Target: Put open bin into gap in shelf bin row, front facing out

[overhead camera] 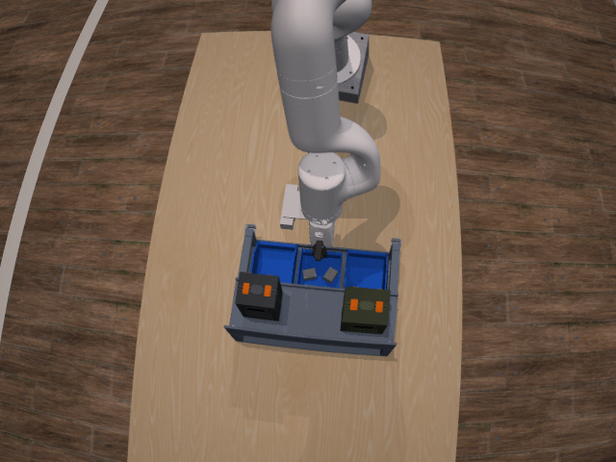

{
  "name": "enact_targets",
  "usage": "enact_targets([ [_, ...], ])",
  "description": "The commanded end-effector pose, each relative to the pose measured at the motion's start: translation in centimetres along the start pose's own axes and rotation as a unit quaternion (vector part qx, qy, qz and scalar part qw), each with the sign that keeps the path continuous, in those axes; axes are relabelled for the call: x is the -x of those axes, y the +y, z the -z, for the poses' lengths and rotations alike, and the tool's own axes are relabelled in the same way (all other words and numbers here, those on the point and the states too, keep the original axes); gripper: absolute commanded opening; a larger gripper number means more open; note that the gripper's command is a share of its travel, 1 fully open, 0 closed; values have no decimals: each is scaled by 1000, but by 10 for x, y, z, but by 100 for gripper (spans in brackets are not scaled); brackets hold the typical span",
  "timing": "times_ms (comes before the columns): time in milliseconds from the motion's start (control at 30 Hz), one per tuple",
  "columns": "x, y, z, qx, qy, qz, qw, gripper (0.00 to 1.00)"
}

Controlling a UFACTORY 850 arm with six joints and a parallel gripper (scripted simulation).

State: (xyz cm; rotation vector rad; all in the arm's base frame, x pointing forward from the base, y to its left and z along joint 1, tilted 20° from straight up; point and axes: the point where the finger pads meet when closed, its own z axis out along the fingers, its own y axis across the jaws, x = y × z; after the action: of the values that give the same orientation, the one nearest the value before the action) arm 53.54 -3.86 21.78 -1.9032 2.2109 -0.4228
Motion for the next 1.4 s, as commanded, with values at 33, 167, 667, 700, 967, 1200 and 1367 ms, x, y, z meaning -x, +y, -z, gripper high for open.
enact_targets([
  [33,0,-1,-1,-1,0,0,1000,100],
  [167,0,-1,-4,-1,0,0,1000,100],
  [667,0,-1,-6,-1,0,0,1000,100],
  [700,0,-1,-7,-1,0,0,1000,100],
  [967,0,-1,-7,-1,0,0,1000,100],
  [1200,0,-1,-7,-1,0,0,1000,100],
  [1367,0,-1,-7,-1,0,0,1000,100],
])
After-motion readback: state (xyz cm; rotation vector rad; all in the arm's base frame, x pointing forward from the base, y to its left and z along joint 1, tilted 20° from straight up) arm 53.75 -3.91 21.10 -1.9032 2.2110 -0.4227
